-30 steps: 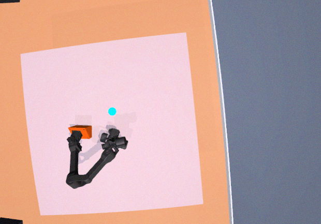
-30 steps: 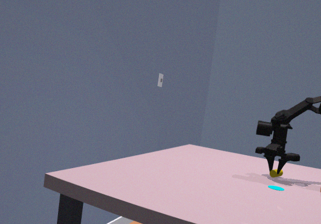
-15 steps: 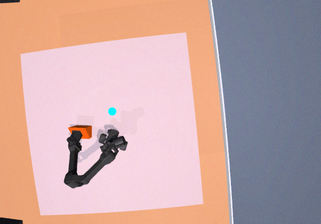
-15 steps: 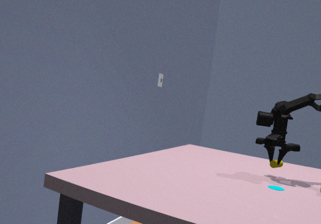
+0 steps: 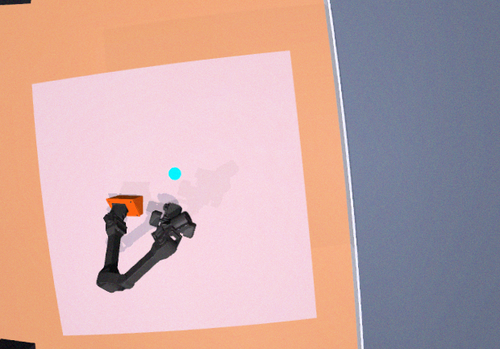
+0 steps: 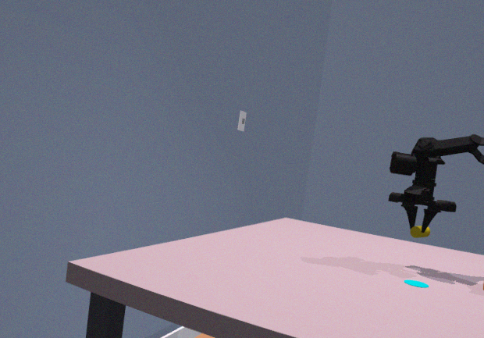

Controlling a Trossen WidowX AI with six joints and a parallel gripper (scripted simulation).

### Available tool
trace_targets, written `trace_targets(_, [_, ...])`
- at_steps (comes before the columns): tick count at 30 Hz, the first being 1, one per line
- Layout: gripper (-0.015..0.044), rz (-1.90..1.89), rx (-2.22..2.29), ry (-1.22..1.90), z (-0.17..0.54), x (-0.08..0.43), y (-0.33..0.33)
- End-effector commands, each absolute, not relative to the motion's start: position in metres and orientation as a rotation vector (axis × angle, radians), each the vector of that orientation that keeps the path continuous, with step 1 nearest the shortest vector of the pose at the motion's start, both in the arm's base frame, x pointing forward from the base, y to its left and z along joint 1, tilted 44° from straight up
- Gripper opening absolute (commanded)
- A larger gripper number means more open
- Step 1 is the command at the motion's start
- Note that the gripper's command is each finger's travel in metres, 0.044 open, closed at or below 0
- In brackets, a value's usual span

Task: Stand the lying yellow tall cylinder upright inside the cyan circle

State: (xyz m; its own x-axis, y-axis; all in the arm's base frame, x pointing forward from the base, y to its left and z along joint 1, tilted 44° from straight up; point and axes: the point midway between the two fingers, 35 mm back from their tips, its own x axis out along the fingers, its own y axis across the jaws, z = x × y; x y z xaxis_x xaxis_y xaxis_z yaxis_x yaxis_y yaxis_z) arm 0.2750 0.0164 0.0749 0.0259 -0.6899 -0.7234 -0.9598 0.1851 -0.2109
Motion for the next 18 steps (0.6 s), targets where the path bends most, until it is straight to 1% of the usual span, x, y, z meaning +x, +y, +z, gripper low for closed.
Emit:
trace_targets(1, [0.0105,0.461,-1.562,1.722,0.087,0.274,0.027])
trace_targets(6, [0.0105,0.462,-1.562,1.722,0.087,0.273,0.03])
trace_targets(18, [0.0105,0.481,-1.56,1.712,0.067,0.275,0.062])
